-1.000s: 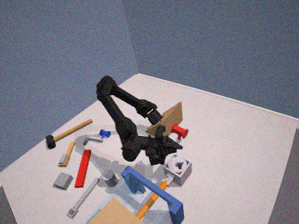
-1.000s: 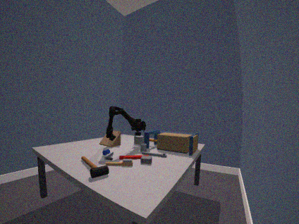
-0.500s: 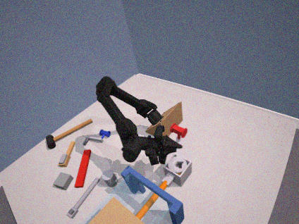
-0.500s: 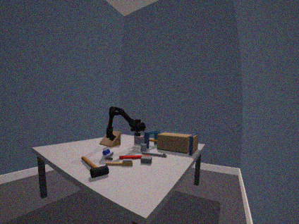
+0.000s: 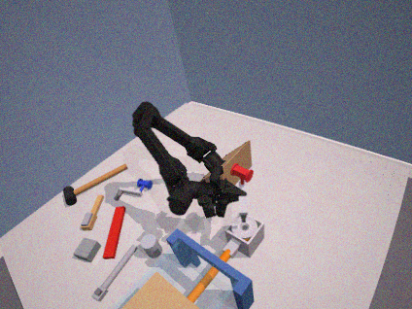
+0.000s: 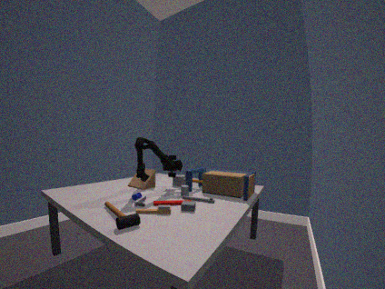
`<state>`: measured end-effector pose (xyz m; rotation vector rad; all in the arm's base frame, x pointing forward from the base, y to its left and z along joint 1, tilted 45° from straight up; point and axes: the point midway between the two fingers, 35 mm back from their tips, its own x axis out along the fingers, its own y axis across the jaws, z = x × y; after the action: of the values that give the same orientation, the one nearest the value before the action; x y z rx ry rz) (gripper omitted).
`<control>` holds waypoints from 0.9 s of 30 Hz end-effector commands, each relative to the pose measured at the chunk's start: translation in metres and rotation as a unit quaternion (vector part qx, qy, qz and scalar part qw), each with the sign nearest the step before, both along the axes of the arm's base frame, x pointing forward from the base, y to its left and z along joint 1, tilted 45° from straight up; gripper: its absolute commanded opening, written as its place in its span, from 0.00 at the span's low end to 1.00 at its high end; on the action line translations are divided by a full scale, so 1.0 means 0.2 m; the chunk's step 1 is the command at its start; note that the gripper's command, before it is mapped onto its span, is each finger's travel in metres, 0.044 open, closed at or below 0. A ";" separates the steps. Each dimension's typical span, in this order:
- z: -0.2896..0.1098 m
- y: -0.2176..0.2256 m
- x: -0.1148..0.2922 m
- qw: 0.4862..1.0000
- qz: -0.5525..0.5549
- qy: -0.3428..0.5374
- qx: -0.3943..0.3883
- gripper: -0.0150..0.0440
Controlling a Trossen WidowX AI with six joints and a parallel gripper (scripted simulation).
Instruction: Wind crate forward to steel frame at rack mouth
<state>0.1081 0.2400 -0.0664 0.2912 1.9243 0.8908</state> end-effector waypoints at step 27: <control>-0.12 -0.08 0.01 1.000 -0.007 0.006 0.016 0.25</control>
<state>0.1105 0.2239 -0.0899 0.3243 1.9220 0.8989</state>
